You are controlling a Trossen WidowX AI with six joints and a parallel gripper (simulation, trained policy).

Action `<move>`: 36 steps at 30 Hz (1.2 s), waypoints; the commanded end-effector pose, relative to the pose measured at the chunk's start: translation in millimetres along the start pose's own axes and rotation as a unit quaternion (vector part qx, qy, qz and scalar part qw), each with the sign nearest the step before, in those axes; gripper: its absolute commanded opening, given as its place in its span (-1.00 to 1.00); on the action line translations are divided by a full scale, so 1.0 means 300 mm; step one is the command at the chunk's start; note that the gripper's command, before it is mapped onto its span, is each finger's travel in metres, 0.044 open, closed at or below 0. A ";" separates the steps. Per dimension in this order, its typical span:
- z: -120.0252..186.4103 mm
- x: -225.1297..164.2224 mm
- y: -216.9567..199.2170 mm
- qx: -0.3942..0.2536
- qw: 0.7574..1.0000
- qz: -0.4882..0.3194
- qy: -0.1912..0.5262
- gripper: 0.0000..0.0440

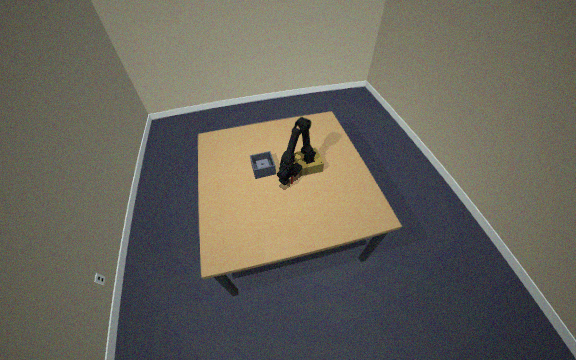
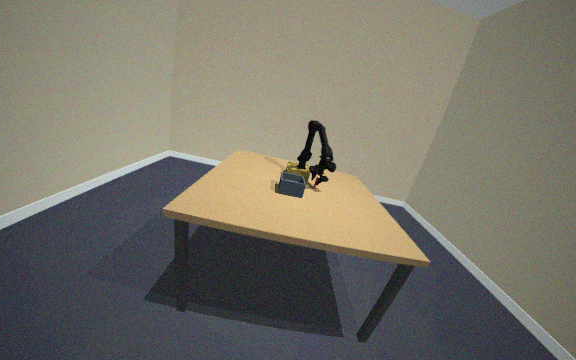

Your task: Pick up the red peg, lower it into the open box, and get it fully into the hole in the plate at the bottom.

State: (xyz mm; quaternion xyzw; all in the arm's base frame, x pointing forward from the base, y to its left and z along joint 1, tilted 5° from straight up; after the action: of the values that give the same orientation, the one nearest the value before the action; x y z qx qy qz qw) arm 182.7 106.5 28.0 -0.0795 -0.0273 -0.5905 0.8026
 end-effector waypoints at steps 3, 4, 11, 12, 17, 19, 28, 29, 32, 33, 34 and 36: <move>-0.014 -0.010 -0.005 -0.008 1.000 0.001 0.016 -0.27; -0.014 -0.011 -0.004 -0.009 1.000 0.002 0.020 -0.39; 0.003 0.001 0.000 -0.009 0.999 0.020 0.030 -1.00; 0.010 0.006 -0.001 -0.005 0.999 0.023 0.026 -1.00; 0.049 0.030 -0.011 0.009 0.999 0.044 0.008 -1.00; 0.065 0.039 -0.015 0.014 0.999 0.053 0.002 -1.00; 0.150 0.085 -0.019 0.038 0.995 0.090 -0.026 -1.00; 0.161 0.091 -0.018 0.041 0.994 0.094 -0.029 -1.00; 0.196 0.111 -0.012 0.049 0.992 0.107 -0.039 -1.00; 0.208 0.118 -0.010 0.052 0.991 0.111 -0.043 -1.00; 0.220 0.126 -0.007 0.055 0.991 0.115 -0.046 -1.00; 0.245 0.141 -0.001 0.061 0.989 0.122 -0.053 -1.00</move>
State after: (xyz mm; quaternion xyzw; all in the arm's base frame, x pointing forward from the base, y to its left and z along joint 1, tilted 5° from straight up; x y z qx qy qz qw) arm 194.5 81.2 96.2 -0.0666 -0.0834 -0.4891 0.8657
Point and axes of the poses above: the point midway between the two fingers, 35 mm back from their tips, its own z axis back along the fingers, its own y axis across the jaws, x = y × z, the point moved 4 cm from there along z, back along the fingers, and after that the axes turned 10 degrees about -z, right-handed, at the moved point
